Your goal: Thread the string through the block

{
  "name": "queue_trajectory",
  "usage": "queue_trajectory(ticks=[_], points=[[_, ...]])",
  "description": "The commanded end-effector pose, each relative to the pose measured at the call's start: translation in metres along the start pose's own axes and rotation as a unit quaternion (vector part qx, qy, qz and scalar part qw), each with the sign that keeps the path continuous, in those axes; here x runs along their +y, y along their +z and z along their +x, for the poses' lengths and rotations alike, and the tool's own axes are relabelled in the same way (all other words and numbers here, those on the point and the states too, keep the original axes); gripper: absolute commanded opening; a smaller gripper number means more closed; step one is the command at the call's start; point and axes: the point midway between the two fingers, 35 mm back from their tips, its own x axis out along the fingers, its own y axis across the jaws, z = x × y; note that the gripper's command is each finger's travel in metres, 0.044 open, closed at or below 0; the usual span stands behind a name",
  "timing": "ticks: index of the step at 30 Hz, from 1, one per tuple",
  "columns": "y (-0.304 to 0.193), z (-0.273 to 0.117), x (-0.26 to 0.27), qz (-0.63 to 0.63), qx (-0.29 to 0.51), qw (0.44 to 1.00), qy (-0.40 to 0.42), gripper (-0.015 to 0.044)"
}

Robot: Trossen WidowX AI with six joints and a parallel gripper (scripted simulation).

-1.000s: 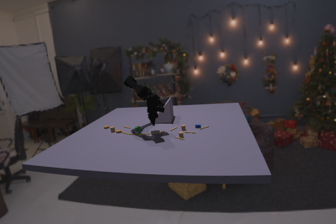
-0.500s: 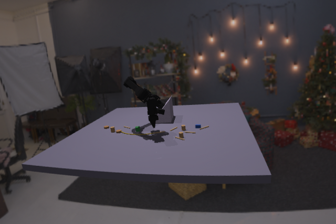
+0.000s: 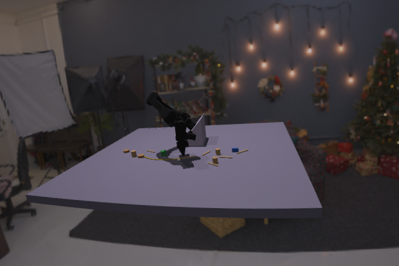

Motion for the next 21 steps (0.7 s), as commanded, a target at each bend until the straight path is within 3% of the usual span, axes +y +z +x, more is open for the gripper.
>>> queue_trajectory(ticks=[1, 14, 18, 21], points=[[0.001, 0.007, 0.001, -0.004, 0.002, 1.0, 0.002, 0.0121], [0.0, 0.021, 0.003, -0.004, 0.003, 1.0, 0.003, 0.0121], [0.0, 0.019, 0.002, -0.001, 0.001, 1.0, 0.002, 0.0016], [0.0, 0.019, 0.002, -0.001, 0.001, 1.0, 0.002, 0.0]])
